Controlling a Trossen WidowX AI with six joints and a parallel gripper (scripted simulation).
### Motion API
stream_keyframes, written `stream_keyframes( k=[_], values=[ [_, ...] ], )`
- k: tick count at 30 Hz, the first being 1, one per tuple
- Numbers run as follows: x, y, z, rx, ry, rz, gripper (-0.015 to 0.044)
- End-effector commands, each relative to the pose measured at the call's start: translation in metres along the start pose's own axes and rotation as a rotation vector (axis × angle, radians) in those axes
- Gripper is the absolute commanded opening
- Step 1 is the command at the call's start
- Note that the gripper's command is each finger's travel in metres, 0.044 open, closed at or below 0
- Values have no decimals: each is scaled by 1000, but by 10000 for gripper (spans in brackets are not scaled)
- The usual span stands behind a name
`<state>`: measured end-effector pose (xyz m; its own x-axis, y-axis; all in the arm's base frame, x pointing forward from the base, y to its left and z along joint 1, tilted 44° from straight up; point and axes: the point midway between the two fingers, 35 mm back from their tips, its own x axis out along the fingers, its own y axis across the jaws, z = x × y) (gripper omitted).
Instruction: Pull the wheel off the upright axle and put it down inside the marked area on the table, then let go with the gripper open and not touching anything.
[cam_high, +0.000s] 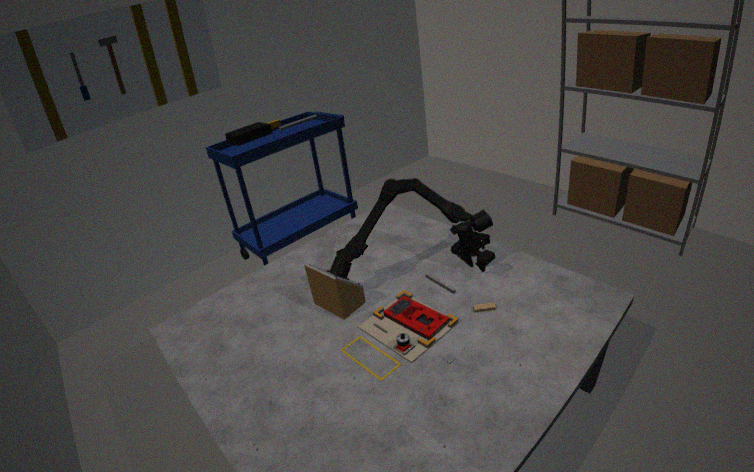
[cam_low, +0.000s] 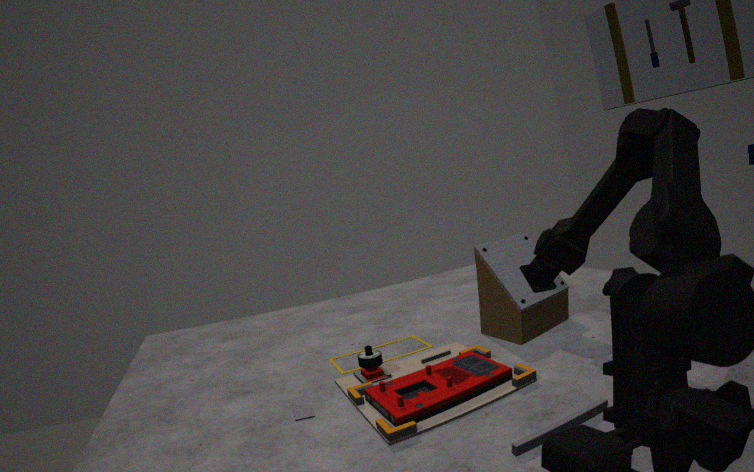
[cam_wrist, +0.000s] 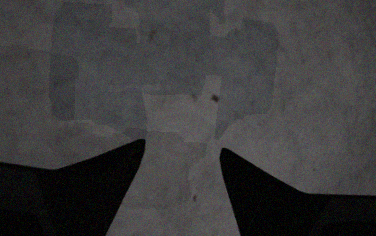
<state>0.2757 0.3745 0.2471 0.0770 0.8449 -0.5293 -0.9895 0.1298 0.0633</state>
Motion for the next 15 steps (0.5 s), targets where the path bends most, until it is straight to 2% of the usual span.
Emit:
stream_keyframes(
  k=[1,10,15],
  values=[
    [-2,-29,-29,168,55,-26,300],
    [-28,-107,-122,759,188,-145,300],
    [-51,-135,-169,971,224,-199,300]
  ],
)
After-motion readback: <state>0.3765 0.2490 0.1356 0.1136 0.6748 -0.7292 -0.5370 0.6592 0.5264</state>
